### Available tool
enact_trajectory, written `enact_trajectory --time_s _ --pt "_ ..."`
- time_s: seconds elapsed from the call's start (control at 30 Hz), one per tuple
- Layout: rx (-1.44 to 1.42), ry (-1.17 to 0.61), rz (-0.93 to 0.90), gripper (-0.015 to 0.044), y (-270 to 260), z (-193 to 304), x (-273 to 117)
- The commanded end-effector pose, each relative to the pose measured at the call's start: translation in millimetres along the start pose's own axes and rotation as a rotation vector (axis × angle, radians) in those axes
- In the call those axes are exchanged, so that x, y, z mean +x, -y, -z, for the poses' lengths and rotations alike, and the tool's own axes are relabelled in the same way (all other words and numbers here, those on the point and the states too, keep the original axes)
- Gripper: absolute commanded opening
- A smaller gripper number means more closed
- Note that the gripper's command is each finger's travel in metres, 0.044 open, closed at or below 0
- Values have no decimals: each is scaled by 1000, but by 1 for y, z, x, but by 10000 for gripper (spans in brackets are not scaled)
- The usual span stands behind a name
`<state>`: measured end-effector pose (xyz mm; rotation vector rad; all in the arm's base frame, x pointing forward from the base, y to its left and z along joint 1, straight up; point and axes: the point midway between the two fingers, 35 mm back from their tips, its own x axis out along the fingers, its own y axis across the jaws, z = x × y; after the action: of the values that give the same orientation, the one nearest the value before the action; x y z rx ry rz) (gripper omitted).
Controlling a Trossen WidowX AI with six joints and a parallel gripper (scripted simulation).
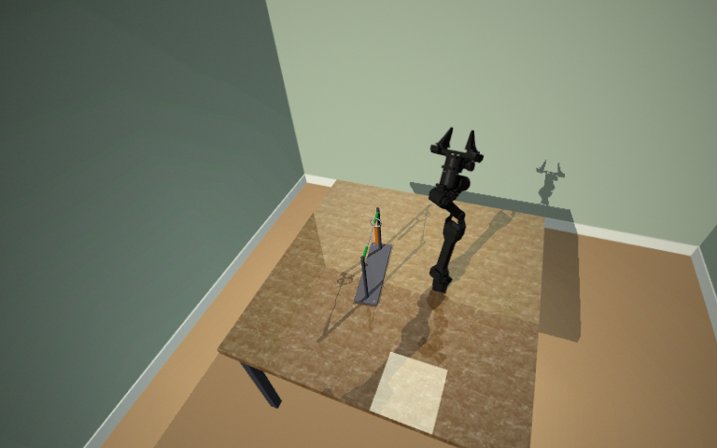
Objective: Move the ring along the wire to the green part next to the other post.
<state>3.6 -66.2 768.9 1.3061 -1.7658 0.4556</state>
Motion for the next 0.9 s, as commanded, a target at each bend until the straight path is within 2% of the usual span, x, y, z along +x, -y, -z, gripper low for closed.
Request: enact_trajectory --time_s 0.0,0.27,0.53,0.87 --pt "-3 -2 -2 374 0 1 0" --pt "-243 -159 -158 164 0 51 -30" --pt "-572 -378 -330 160 37 108 -78" --pt "-969 -666 -465 160 132 139 -138"
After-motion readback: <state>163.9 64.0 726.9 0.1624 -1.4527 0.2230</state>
